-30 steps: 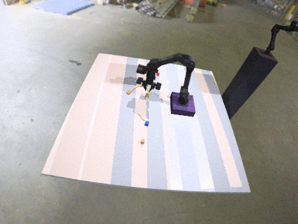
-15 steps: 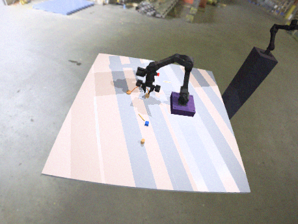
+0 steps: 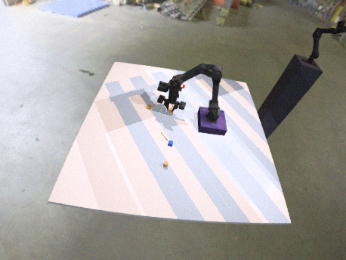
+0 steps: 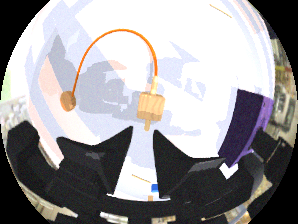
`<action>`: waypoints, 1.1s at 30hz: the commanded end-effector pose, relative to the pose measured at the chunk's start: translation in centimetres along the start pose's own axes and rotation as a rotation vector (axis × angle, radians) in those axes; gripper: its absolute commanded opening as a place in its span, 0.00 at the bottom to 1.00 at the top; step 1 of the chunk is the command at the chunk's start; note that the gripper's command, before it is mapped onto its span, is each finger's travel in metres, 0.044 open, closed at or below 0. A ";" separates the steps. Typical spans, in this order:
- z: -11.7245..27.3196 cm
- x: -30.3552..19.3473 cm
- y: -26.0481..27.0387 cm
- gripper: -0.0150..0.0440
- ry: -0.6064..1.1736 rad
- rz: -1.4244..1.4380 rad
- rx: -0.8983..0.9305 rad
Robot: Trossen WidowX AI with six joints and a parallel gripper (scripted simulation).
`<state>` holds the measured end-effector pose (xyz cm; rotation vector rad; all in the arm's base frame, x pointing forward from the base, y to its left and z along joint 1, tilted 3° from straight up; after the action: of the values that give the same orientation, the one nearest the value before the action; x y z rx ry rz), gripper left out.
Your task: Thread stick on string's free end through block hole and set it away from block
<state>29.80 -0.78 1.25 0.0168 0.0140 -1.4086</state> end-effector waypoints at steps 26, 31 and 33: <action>-2.5 -0.1 -0.4 0.25 0.001 0.000 -0.006; -2.5 -0.1 -0.4 0.25 0.001 0.000 -0.006; -2.5 -0.1 -0.4 0.25 -0.010 0.002 -0.009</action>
<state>29.37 -0.68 -1.27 0.0121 0.0201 -1.4079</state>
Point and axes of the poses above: the point midway between the two fingers, 35 mm back from their tips, its own z axis back along the fingers, its own y axis across the jaws, x = y × z, the point moved 1 cm from there along z, back along the fingers, and after that the axes turned 13 degrees about z, right-handed, at the moved point
